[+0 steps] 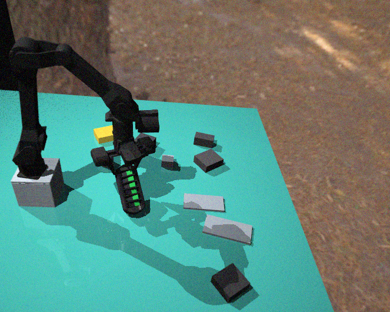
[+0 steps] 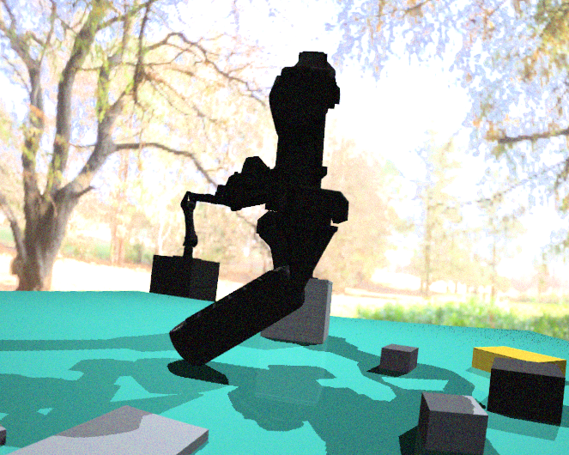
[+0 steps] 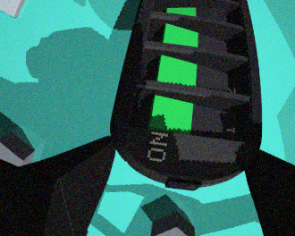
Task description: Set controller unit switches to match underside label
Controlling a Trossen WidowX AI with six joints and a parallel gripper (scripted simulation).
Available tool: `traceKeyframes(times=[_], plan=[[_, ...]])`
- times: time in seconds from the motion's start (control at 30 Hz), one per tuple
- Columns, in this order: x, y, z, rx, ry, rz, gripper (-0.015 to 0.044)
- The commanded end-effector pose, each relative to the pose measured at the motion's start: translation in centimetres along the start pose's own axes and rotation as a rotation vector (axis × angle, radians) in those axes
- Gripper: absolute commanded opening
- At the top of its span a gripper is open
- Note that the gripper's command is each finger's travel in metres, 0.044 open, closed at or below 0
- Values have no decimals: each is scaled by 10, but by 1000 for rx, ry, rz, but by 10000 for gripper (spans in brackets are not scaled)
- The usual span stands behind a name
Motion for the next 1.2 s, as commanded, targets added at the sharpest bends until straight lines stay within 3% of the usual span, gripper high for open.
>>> traceKeyframes(times=[0.0,1.17], plan=[[-3,-1,-6,-7,14,-12,338],[-6,15,-28,-5,15,-11,338]])
Point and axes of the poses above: the point midway between the two fingers, 35 mm back from their tips, its own z axis back along the fingers, its own x axis across the jaws, y = z × x, the point moved 2 cm from there along z, back along the fingers, and after that the axes turned 9 degrees about -z, right-handed, at the moved point
